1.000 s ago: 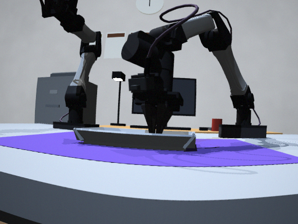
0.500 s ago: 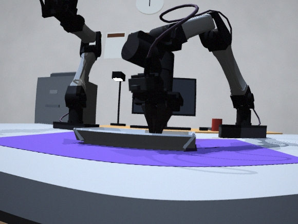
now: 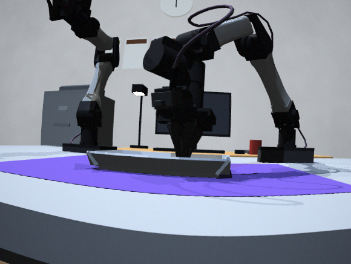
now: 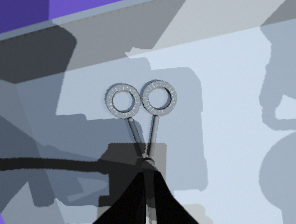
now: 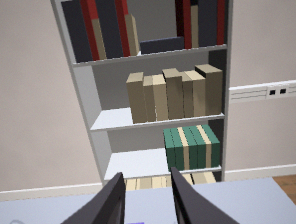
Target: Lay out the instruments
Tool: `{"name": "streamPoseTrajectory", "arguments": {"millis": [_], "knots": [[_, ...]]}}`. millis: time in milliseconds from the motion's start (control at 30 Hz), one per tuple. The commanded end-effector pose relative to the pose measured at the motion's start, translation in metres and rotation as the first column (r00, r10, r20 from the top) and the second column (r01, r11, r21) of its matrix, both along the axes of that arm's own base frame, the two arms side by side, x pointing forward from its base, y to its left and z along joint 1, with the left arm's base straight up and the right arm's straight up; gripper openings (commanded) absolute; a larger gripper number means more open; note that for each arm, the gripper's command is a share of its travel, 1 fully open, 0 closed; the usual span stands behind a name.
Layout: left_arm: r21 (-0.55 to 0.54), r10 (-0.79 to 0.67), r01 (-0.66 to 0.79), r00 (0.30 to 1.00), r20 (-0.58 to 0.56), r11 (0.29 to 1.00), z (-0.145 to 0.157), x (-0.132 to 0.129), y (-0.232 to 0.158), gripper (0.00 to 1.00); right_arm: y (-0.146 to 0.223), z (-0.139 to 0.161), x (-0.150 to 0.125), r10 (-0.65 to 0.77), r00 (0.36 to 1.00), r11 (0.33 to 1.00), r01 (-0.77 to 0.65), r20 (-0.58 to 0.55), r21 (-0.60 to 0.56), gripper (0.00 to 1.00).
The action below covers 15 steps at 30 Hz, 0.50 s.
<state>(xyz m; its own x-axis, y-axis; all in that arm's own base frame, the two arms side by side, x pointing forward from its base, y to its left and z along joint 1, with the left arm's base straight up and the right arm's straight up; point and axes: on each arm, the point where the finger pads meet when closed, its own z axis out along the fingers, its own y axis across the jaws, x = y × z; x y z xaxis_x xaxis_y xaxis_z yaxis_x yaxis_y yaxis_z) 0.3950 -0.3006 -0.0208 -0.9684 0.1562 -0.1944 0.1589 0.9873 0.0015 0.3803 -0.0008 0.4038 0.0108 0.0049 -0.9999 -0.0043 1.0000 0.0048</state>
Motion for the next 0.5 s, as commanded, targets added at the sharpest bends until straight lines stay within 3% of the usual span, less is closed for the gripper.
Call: {"name": "streamPoseTrajectory", "arguments": {"millis": [0, 467], "knots": [[0.04, 0.011, -0.008, 0.997, -0.073, 0.999, -0.0307, -0.0151, 0.0077, 0.08, 0.0022, 0.0224, -0.0037, 0.013, 0.996, 1.0, -0.014, 0.086, 0.008, 0.33], [0.04, 0.011, -0.008, 0.997, -0.073, 0.999, -0.0307, -0.0151, 0.0077, 0.07, 0.0022, 0.0224, -0.0037, 0.013, 0.996, 1.0, -0.014, 0.086, 0.008, 0.33]]}}
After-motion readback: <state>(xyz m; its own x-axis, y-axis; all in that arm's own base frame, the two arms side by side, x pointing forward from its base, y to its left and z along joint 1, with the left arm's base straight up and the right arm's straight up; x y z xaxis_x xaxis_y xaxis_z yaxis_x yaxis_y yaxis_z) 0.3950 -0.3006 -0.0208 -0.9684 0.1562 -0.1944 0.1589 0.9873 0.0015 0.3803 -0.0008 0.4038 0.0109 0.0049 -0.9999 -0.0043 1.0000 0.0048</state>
